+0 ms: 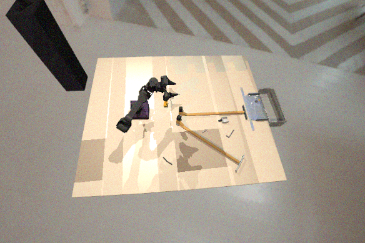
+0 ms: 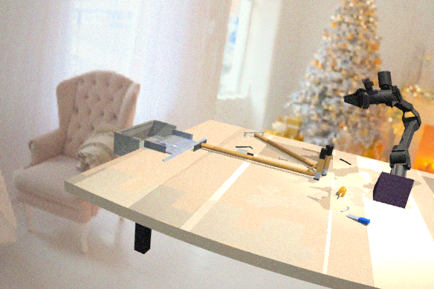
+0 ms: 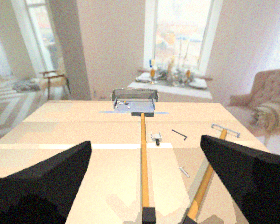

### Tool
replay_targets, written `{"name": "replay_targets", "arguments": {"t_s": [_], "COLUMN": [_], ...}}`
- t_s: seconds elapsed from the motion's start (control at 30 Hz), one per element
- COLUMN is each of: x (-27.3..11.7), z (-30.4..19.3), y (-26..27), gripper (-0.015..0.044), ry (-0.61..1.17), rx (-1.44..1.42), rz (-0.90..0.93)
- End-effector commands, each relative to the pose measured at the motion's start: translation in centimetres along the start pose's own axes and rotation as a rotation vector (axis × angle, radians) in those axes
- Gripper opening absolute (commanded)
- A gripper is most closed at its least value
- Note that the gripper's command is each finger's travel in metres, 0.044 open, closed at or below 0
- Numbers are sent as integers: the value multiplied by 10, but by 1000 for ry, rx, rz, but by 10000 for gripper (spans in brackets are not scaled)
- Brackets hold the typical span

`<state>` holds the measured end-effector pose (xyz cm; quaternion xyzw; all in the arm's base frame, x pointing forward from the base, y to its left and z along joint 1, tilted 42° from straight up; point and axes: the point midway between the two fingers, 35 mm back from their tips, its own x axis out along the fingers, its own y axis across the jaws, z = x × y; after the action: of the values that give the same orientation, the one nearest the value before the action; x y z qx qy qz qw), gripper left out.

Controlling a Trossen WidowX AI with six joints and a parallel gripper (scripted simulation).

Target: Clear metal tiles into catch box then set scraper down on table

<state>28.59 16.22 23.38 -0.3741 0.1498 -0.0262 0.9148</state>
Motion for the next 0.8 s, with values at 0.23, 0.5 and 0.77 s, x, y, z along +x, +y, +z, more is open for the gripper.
{"name": "replay_targets", "arguments": {"t_s": [0.23, 0.5, 0.77], "x": [-33, -34, -34], "z": [30, 31, 31], "y": [-8, -8, -8], "gripper": [440, 440, 440], "ry": [-108, -108, -108], "rx": [33, 34, 34], "rz": [1, 3, 3]}}
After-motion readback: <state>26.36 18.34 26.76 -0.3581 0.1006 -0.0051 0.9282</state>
